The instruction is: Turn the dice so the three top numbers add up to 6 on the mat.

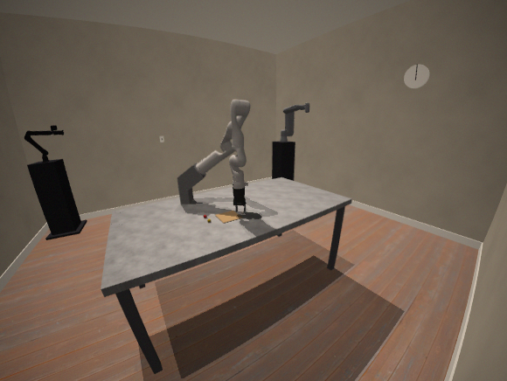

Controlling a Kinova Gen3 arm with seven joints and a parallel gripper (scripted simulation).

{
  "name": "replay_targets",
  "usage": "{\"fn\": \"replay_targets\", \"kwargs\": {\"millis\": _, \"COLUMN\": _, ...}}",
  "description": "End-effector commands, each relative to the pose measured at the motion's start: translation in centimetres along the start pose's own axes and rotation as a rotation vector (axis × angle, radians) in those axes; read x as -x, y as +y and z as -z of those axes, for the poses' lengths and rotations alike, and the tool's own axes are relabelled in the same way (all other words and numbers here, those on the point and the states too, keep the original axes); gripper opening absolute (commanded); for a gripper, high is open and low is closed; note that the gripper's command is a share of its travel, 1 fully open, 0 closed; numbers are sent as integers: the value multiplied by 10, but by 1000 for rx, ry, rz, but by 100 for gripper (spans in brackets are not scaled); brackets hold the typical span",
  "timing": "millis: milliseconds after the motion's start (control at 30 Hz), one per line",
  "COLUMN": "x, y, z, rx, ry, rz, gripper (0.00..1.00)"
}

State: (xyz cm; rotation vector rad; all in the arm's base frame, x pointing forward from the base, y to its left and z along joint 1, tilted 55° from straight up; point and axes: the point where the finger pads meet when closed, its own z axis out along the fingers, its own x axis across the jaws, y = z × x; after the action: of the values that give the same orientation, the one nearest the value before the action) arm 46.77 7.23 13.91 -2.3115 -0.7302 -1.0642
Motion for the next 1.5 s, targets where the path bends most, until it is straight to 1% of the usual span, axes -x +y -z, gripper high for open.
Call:
{"fn": "replay_targets", "kwargs": {"millis": 0, "x": 0, "y": 2, "z": 4, "rx": 6, "ry": -1, "rz": 1, "gripper": 100}}
{"fn": "replay_targets", "kwargs": {"millis": 233, "x": 0, "y": 2, "z": 21, "rx": 6, "ry": -1, "rz": 1, "gripper": 100}}
{"fn": "replay_targets", "kwargs": {"millis": 467, "x": 0, "y": 2, "z": 48, "rx": 6, "ry": -1, "rz": 1, "gripper": 100}}
{"fn": "replay_targets", "kwargs": {"millis": 533, "x": 0, "y": 2, "z": 48, "rx": 6, "ry": -1, "rz": 1, "gripper": 100}}
{"fn": "replay_targets", "kwargs": {"millis": 800, "x": 0, "y": 2, "z": 81, "rx": 6, "ry": -1, "rz": 1, "gripper": 100}}
{"fn": "replay_targets", "kwargs": {"millis": 1000, "x": 0, "y": 1, "z": 100, "rx": 6, "ry": -1, "rz": 1, "gripper": 100}}
{"fn": "replay_targets", "kwargs": {"millis": 1267, "x": 0, "y": 1, "z": 109, "rx": 6, "ry": -1, "rz": 1, "gripper": 100}}
{"fn": "replay_targets", "kwargs": {"millis": 1467, "x": 0, "y": 1, "z": 111, "rx": 6, "ry": -1, "rz": 1, "gripper": 100}}
